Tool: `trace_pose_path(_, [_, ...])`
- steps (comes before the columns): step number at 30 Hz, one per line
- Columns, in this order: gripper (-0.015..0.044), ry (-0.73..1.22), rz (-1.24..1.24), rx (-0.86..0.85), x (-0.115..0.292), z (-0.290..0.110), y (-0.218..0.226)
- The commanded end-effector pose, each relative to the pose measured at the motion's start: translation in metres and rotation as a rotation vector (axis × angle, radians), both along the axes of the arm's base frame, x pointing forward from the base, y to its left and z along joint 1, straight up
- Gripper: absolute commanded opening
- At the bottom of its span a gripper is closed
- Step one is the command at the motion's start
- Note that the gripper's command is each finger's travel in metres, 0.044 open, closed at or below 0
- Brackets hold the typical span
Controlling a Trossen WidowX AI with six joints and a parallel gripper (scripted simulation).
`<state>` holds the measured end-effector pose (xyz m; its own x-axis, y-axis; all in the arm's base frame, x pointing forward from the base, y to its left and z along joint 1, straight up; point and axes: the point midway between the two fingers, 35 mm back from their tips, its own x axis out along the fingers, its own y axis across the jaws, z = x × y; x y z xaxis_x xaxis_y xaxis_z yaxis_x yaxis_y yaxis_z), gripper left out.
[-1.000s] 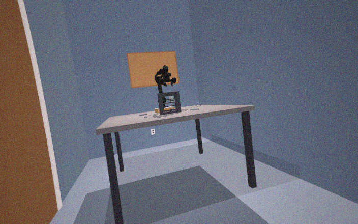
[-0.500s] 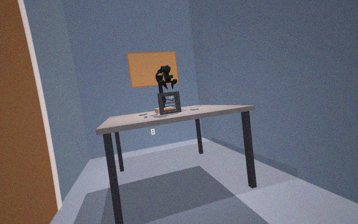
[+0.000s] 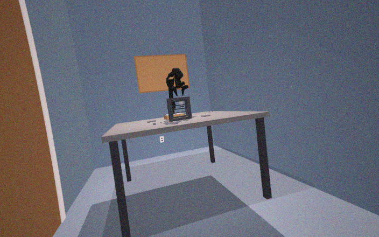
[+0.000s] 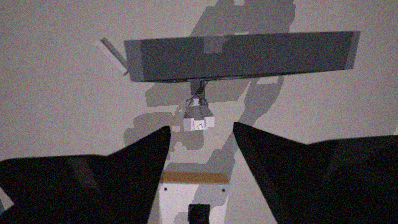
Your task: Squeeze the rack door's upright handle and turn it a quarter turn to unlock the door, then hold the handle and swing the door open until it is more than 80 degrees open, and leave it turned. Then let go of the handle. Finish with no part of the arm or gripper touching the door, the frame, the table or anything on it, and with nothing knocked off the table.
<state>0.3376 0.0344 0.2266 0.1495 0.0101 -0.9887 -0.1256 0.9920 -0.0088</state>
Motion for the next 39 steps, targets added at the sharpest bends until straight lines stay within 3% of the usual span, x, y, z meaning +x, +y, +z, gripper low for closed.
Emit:
trace_pose_path(1, [0.0284, 0.059, 0.009, -0.007, -0.003, -0.001, 0.001])
trace_pose_path(39, [0.0284, 0.103, 0.014, -0.008, 0.002, -0.057, 0.001])
